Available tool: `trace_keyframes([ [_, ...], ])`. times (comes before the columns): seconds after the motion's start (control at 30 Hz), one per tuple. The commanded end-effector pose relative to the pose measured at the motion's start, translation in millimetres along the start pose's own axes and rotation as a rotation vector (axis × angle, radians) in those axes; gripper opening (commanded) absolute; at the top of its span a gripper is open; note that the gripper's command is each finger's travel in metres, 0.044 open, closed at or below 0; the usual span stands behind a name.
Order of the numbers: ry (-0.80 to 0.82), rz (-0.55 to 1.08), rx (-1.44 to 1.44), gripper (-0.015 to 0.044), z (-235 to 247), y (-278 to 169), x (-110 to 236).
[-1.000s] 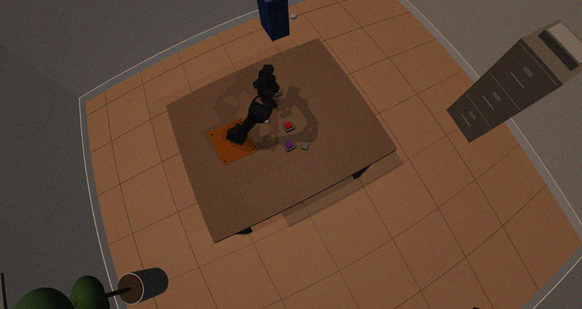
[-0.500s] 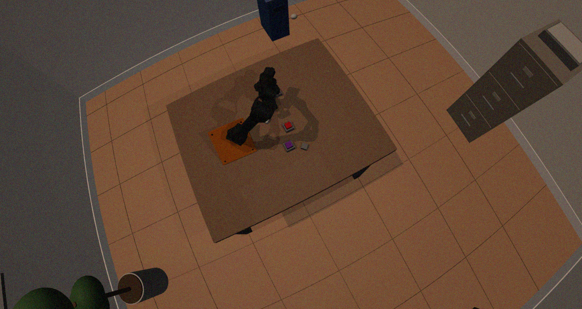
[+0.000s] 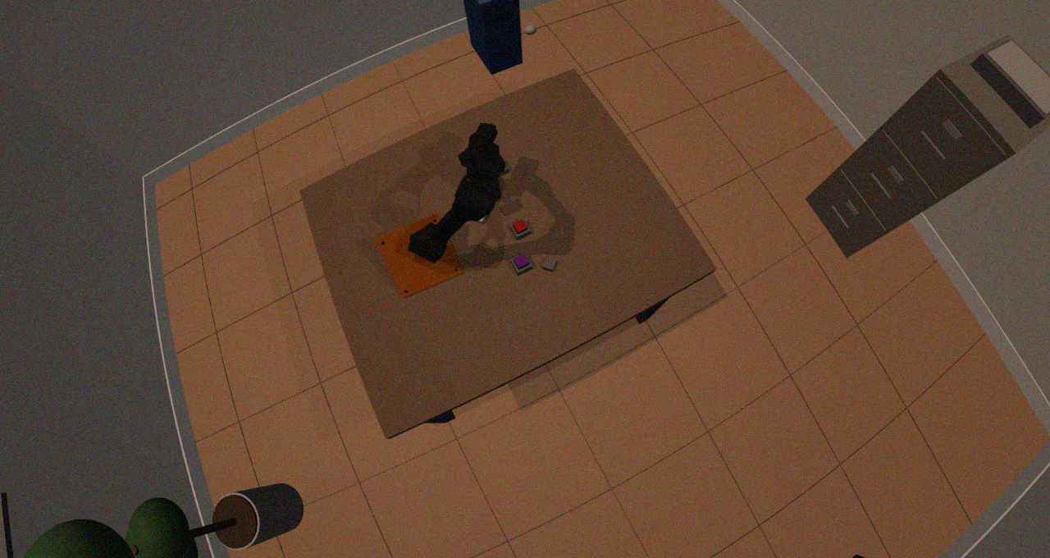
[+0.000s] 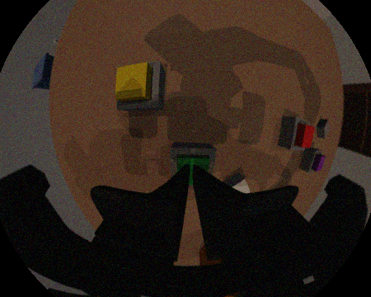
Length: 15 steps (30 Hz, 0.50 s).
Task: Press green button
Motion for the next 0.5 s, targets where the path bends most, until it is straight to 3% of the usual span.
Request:
trace_keyframes([
  [0.0, -0.011, 0.008, 0.009, 0.002, -2, -3, -3],
  [0.23, -0.011, 0.008, 0.009, 0.002, -2, -3, -3],
  [0.37, -0.009, 0.008, 0.009, 0.002, -1, -2, 29],
  [0.47, -0.01, 0.009, 0.01, 0.002, -1, -2, 32],
])
Point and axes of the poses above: the point midway between the two fingers, 35 mm back from their tips, its own x axis back along the fingers, its own z axis across the jaws, y = z × x, the point moved 8 cm from there along x, back along the fingers, and after that the axes turned 7 degrees about -x, right-handed, at the moved point
